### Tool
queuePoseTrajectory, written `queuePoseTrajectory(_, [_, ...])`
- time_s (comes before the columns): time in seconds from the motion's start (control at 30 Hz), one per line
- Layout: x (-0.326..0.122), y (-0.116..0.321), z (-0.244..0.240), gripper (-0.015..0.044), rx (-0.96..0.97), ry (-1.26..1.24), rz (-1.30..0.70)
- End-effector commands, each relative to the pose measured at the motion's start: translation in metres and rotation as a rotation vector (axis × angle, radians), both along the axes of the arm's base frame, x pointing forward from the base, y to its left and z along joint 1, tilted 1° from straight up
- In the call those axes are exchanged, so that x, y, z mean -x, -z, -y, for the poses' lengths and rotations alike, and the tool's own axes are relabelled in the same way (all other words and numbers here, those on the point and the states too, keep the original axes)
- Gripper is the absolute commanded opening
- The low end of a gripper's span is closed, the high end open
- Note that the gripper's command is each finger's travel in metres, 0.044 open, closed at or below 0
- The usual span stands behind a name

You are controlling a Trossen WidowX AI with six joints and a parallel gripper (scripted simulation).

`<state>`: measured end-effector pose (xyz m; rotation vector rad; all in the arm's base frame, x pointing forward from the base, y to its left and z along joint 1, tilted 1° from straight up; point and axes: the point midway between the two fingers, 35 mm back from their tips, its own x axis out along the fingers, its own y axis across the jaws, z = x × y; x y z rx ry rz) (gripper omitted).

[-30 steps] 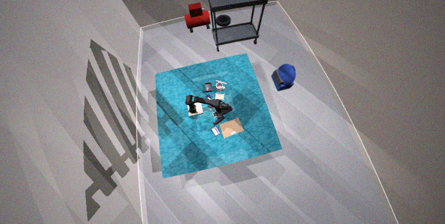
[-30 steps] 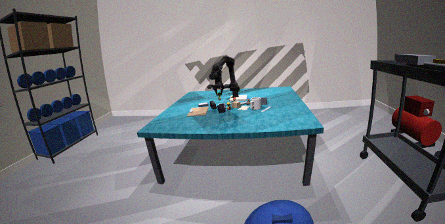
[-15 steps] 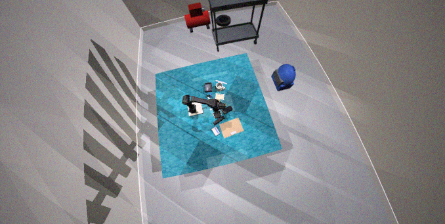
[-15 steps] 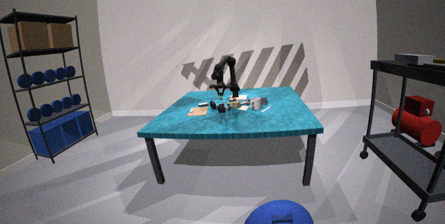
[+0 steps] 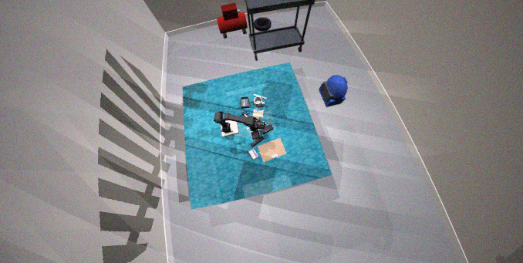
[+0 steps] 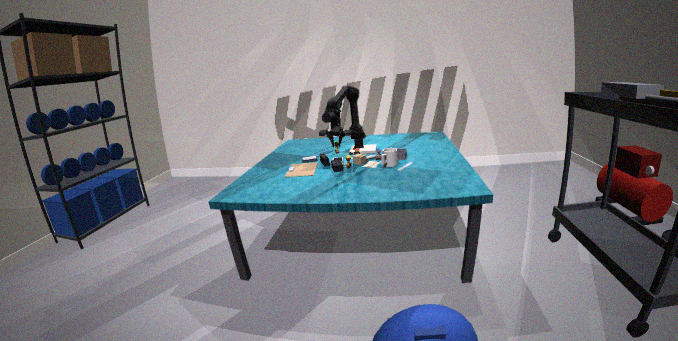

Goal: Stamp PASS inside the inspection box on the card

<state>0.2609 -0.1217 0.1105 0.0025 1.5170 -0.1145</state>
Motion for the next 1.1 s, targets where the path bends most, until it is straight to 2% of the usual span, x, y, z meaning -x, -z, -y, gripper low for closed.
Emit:
queuePoseTrajectory(0.0, [0.001,0.004,0.0,0.0,0.003,0.002,-0.006])
queuePoseTrajectory(1.07, [0.001,0.025,0.001,0.0,0.006,0.001,-0.004])
